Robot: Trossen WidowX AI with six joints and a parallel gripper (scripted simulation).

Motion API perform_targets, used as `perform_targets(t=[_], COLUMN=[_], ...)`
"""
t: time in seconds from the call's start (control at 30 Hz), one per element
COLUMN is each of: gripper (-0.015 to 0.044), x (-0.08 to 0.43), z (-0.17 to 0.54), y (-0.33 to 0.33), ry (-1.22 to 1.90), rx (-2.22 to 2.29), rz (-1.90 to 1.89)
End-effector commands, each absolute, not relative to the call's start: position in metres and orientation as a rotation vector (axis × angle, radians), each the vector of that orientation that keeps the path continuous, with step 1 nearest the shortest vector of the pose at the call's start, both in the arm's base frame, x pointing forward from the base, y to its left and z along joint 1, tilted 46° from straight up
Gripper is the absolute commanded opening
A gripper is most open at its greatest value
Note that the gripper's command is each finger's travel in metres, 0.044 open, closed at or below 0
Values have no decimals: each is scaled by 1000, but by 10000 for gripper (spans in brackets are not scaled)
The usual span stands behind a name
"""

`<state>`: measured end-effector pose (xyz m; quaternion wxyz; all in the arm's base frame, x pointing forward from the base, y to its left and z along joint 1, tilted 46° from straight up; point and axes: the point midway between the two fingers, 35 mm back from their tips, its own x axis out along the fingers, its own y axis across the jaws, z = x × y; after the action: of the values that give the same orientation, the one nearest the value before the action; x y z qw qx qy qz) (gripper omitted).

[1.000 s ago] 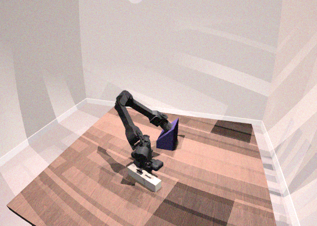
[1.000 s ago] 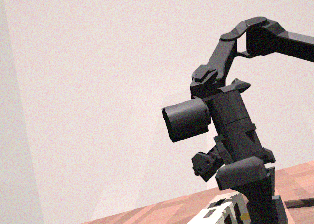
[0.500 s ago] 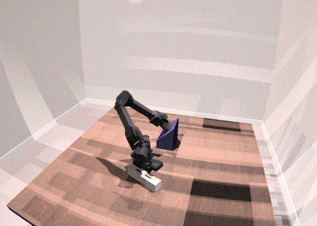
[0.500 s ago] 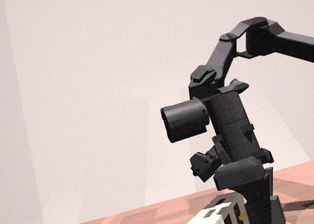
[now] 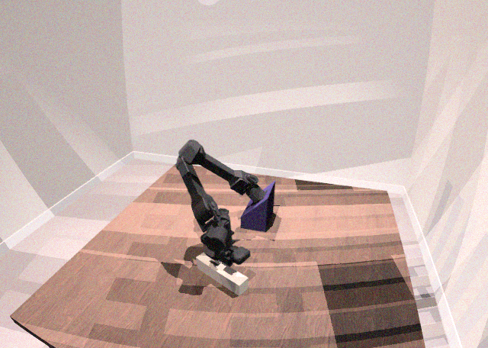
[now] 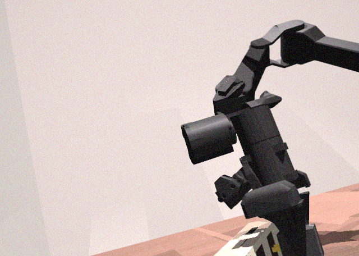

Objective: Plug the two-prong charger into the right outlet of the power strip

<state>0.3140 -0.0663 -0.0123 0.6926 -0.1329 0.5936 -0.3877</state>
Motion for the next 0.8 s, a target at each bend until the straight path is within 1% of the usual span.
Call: perform_targets(t=[0.0, 0.77], gripper=[0, 0], x=[316, 322], z=[-11, -9], y=[-67, -68], ry=[1328, 1327], rx=[-306, -306], rz=[-864, -864])
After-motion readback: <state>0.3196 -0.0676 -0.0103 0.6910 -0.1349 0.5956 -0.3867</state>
